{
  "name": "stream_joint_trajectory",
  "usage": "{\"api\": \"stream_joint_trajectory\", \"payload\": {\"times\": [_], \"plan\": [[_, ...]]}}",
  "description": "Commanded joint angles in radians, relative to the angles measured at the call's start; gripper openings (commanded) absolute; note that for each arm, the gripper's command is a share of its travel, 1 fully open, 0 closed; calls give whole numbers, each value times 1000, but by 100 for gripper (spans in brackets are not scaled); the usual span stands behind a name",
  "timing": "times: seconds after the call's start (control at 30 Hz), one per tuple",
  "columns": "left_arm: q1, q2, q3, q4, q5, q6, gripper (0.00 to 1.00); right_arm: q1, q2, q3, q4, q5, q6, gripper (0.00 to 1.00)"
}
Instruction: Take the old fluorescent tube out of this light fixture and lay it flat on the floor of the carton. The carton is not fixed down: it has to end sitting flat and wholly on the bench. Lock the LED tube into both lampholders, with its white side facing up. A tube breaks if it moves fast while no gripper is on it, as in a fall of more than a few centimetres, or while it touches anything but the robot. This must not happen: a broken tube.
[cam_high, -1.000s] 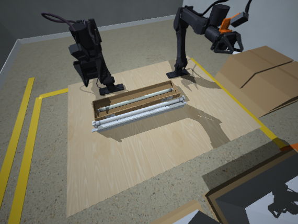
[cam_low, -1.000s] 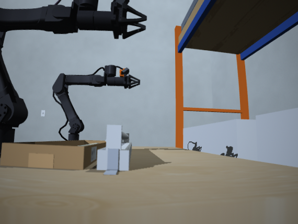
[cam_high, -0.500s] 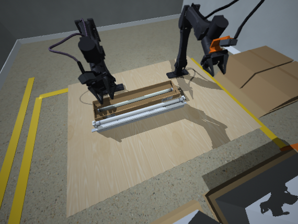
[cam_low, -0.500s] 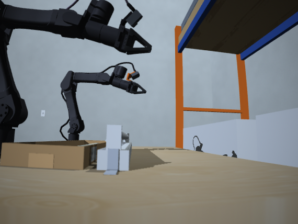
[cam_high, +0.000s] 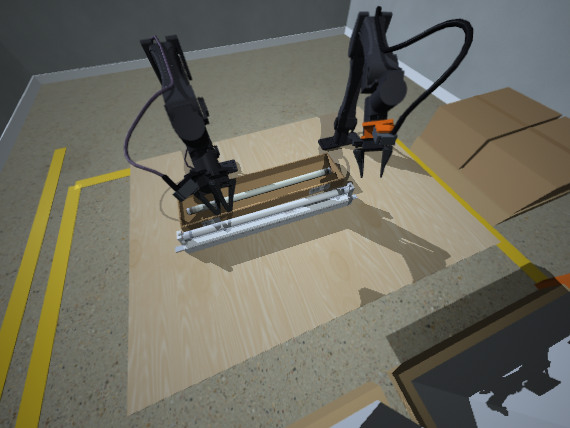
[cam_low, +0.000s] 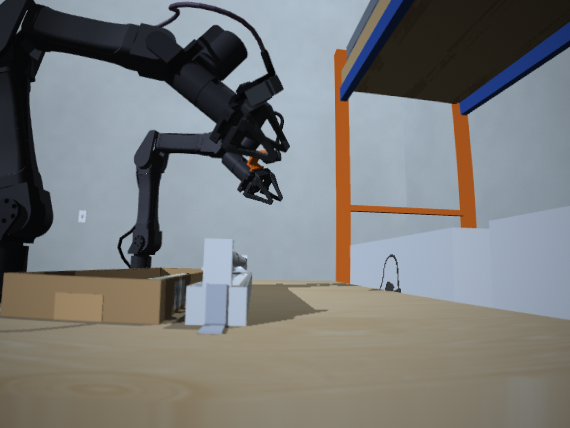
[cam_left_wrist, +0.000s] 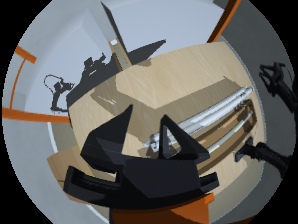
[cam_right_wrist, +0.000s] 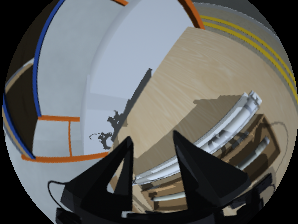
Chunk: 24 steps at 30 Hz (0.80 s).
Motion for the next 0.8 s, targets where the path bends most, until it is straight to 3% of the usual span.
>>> {"api": "stream_joint_trajectory", "payload": {"times": [0.0, 0.17, 0.4, 0.43, 0.6, 0.77], "plan": [[-38, 58, 84, -110, -24, 60, 49, -7, 56, 69, -142, -1, 167, 49], [-82, 116, 119, -193, -24, 117, 49, 26, 91, 87, -222, 1, 276, 49], [-218, 262, 221, -421, -50, 288, 49, 62, 154, 90, -395, 21, 609, 49], [-193, 260, 273, -414, -68, 267, 49, 39, 179, 156, -405, 14, 615, 49], [-289, 382, 322, -540, -55, 350, 49, 74, 252, 167, -537, 20, 774, 49], [-318, 430, 385, -614, -73, 386, 49, 71, 289, 194, -599, 17, 871, 49]]}}
